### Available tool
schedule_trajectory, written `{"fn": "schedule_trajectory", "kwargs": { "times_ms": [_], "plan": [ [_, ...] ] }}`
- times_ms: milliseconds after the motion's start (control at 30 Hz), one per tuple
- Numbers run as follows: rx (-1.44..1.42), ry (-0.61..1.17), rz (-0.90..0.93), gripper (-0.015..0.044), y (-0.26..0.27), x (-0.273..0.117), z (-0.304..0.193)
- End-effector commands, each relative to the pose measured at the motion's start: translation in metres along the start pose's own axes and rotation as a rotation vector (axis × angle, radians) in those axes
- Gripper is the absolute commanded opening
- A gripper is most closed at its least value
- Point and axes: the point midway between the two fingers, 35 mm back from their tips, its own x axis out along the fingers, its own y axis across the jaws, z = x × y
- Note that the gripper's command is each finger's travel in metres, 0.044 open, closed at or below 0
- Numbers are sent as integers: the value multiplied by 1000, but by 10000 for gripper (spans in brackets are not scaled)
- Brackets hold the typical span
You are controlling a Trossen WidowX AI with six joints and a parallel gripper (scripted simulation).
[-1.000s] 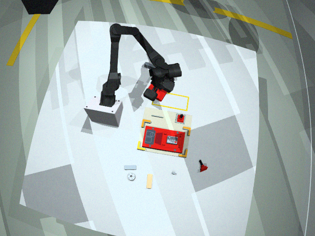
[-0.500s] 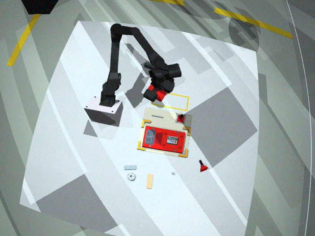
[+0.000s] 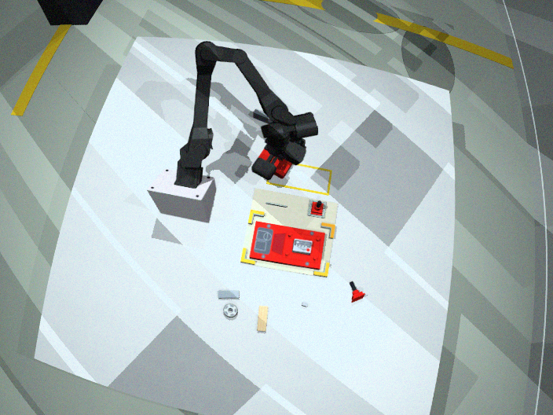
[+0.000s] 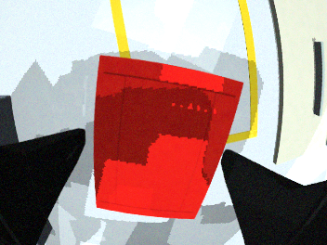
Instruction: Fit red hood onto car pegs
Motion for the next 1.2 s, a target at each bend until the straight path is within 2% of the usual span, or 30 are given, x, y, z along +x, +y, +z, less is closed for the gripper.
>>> {"fn": "schedule_trajectory", "kwargs": {
  "times_ms": [0, 100, 233, 533, 867, 1167],
  "plan": [
    [8, -2, -2, 440, -1, 2, 0],
    [8, -2, -2, 440, -1, 4, 0],
    [0, 0, 0, 335, 0, 2, 0],
    [0, 0, 0, 275, 0, 2, 0],
    [2, 0, 1, 12, 0, -10, 0],
    [2, 0, -1, 0, 0, -36, 0]
  ]
}}
